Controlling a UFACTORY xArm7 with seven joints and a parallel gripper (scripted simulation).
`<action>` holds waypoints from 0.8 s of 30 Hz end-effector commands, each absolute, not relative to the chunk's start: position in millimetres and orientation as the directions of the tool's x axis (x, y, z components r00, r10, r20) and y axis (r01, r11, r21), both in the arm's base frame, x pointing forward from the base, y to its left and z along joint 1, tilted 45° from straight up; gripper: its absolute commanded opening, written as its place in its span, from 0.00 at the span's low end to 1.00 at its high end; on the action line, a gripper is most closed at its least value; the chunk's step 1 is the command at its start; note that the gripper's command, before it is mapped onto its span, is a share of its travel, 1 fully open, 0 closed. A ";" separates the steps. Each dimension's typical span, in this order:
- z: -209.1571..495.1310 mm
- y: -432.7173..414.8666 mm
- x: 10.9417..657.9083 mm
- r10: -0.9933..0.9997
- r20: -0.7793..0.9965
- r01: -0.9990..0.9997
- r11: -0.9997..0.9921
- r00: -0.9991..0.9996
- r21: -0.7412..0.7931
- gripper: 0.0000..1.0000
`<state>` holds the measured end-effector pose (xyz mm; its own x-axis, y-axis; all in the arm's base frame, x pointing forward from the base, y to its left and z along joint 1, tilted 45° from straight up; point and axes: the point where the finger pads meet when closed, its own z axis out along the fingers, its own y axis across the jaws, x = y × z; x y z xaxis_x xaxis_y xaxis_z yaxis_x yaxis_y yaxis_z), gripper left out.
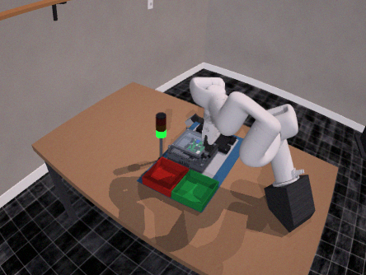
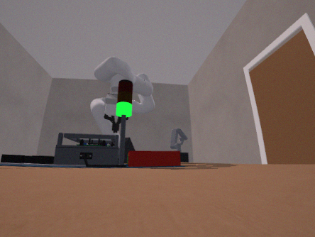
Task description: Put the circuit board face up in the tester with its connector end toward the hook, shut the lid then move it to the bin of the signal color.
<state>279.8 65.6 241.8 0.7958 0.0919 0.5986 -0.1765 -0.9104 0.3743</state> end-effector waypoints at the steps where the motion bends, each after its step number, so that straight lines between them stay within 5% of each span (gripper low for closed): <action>1: 235.0 62.7 286.5 0.094 0.600 -0.174 -0.911 0.795 0.374 0.00; 24: 223.8 56.5 295.8 0.094 0.600 -0.174 -0.911 0.795 0.374 0.00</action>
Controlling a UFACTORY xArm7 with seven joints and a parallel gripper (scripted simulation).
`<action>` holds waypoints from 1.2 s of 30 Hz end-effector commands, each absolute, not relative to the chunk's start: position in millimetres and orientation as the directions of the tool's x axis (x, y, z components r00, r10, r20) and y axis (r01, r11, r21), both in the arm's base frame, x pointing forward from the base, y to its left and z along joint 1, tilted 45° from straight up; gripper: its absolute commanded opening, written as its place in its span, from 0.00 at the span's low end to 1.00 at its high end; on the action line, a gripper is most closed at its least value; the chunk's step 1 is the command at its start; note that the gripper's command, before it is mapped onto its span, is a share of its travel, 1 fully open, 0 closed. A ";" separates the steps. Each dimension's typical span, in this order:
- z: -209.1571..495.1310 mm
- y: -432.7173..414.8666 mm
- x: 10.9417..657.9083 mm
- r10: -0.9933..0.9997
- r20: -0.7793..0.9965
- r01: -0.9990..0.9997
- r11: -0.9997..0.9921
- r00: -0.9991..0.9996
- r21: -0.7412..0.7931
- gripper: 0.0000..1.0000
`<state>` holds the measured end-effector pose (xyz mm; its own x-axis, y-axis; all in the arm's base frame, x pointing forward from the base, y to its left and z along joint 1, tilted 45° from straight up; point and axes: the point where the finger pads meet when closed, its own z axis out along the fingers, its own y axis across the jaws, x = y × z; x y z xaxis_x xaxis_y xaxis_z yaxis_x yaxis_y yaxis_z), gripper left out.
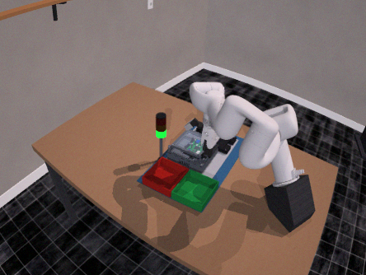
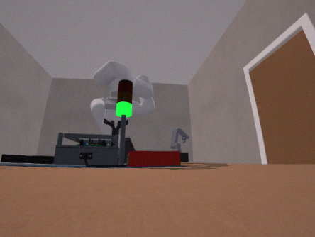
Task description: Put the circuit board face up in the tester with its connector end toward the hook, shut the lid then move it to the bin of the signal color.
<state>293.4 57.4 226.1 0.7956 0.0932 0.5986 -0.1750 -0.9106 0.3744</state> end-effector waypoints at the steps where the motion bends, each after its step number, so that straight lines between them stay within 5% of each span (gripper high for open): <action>1: 222.4 55.7 297.1 0.094 0.600 -0.174 -0.911 0.795 0.374 0.00; 36: 210.9 49.3 306.8 0.094 0.600 -0.174 -0.911 0.795 0.374 0.00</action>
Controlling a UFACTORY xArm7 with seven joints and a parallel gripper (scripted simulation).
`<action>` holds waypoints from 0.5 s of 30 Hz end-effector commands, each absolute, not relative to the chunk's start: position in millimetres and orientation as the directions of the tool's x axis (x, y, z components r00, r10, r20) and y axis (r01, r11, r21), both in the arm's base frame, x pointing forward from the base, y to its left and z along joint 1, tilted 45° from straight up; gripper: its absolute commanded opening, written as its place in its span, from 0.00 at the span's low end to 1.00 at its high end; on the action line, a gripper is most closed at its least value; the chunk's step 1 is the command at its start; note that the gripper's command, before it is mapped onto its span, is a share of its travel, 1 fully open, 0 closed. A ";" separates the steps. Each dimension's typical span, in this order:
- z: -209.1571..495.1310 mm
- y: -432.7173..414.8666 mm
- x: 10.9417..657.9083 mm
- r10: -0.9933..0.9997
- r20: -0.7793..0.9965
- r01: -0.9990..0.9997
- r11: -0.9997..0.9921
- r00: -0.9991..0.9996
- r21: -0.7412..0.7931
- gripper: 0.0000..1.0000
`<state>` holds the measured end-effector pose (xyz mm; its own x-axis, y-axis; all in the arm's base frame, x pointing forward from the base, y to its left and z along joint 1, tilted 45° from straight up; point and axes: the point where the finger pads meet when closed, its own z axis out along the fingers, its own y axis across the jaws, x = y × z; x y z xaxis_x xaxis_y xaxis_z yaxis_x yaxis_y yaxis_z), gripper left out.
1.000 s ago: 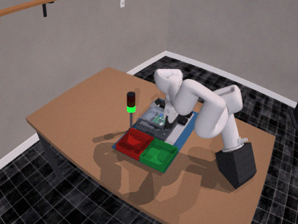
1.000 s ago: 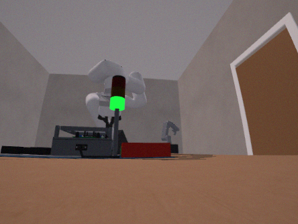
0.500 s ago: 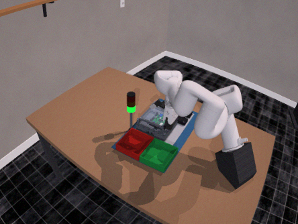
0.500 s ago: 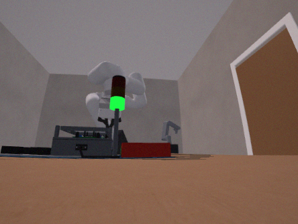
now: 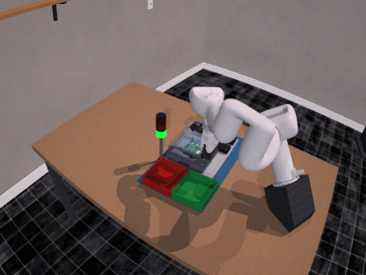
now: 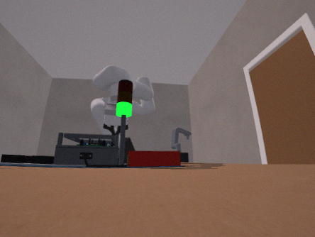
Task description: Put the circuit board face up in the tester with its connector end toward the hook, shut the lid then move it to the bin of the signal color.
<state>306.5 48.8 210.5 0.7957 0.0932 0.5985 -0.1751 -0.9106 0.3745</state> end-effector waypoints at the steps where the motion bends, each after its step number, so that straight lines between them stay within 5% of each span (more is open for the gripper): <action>1: 210.6 49.2 307.0 0.094 0.600 -0.174 -0.911 0.795 0.374 0.00; 15: 209.6 48.6 307.8 0.094 0.600 -0.174 -0.911 0.795 0.374 0.00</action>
